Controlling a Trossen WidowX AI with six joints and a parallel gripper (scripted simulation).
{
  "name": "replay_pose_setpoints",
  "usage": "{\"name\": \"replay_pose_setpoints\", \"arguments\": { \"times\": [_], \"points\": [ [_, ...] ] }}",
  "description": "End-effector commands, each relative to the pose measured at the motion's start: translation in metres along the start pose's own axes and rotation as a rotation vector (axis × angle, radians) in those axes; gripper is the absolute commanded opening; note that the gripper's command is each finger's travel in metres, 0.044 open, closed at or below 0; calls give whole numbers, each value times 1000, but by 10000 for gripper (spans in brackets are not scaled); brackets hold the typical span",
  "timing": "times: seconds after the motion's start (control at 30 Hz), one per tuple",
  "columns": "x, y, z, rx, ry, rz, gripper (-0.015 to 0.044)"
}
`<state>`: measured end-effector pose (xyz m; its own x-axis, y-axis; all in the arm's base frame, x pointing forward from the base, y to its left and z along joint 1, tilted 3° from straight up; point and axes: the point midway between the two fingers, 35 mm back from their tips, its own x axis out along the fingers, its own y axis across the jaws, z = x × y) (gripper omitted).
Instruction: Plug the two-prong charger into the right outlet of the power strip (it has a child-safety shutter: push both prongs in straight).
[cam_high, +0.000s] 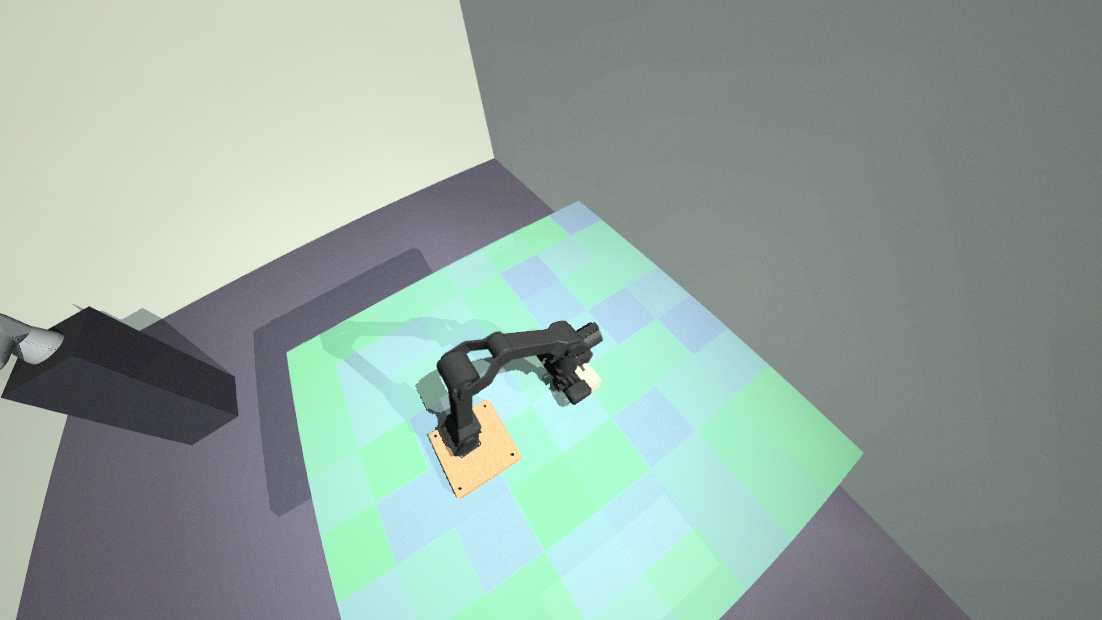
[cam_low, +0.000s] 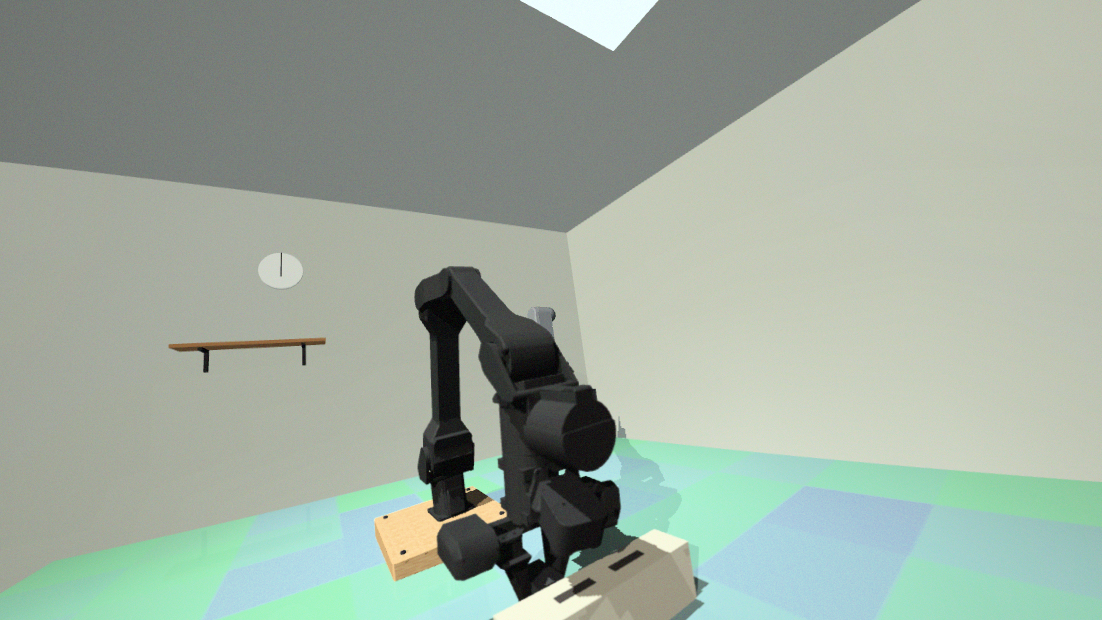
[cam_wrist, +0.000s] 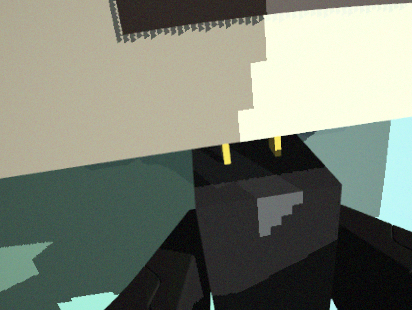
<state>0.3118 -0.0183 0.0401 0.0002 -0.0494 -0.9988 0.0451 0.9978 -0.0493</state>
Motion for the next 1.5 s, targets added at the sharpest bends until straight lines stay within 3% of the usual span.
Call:
{"name": "replay_pose_setpoints", "arguments": {
  "times": [0.0, 1.47],
  "points": [
    [0, 0, 0, 5, 3, 3, 0],
    [-1, 0, 15, 5, 2, 3, 0]
  ]
}}
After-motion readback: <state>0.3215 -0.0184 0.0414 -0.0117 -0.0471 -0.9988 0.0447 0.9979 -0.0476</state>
